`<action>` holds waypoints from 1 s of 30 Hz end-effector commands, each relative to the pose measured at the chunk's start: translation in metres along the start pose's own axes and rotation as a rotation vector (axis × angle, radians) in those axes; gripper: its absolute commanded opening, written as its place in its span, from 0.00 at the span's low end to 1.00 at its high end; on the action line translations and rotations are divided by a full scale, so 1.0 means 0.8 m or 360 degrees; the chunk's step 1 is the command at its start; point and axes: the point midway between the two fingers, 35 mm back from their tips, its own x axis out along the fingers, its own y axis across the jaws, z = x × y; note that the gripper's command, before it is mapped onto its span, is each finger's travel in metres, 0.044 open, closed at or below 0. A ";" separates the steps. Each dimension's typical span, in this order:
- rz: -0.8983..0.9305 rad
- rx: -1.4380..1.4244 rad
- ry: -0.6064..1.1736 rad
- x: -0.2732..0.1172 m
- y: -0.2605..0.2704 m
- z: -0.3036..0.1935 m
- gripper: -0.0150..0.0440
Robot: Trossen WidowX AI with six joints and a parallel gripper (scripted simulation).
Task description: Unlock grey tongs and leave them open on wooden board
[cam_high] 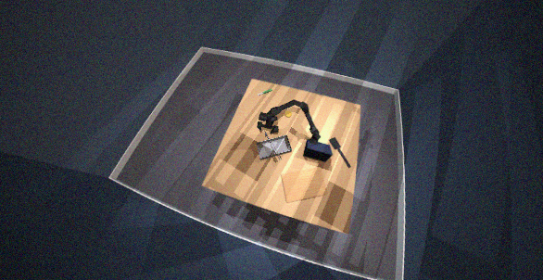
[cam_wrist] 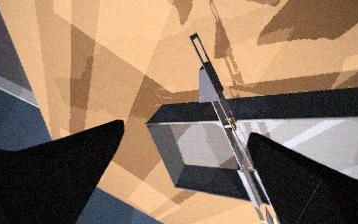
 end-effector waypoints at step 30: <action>-0.0562 -0.0954 -0.0191 0.058 -0.104 -0.121 1.00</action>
